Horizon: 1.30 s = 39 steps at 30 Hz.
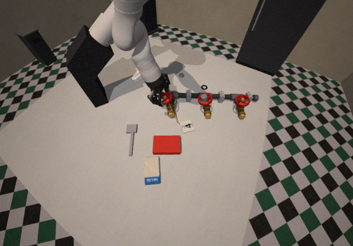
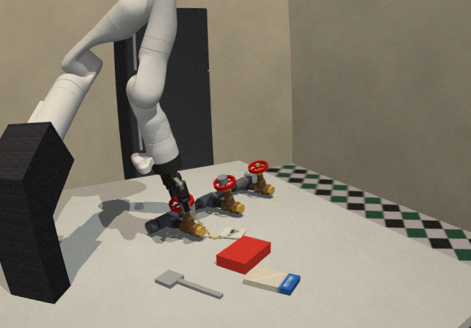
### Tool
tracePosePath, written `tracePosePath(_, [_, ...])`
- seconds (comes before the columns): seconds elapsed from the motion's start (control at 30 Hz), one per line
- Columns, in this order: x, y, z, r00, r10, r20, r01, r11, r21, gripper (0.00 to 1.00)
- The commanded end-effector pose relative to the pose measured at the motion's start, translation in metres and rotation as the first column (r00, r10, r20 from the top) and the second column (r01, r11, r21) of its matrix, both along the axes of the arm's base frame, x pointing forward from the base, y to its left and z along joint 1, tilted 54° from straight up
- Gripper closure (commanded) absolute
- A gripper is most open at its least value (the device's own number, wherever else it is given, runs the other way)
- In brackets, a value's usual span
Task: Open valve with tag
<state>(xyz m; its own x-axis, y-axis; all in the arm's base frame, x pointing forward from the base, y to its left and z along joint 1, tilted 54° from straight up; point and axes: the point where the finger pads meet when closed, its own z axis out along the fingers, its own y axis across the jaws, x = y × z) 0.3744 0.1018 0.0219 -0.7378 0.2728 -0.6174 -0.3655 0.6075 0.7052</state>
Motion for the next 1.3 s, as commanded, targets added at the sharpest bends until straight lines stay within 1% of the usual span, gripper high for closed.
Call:
tracePosePath(0.0, [0.0017, 0.001, 0.0037, 0.999, 0.014, 0.046, -0.013, 1.0, -0.028, 0.25])
tracePosePath(0.2, [0.0017, 0.001, 0.0037, 0.997, 0.028, 0.073, -0.025, 0.998, -0.05, 0.25])
tracePosePath(0.47, [0.0017, 0.001, 0.0037, 0.996, 0.031, 0.078, -0.026, 0.998, -0.054, 0.25])
tracePosePath(0.5, [0.0017, 0.001, 0.0037, 0.996, 0.031, 0.078, -0.026, 0.998, -0.054, 0.0])
tracePosePath(1.27, [0.0017, 0.001, 0.0037, 0.996, 0.031, 0.078, -0.026, 0.998, -0.054, 0.0])
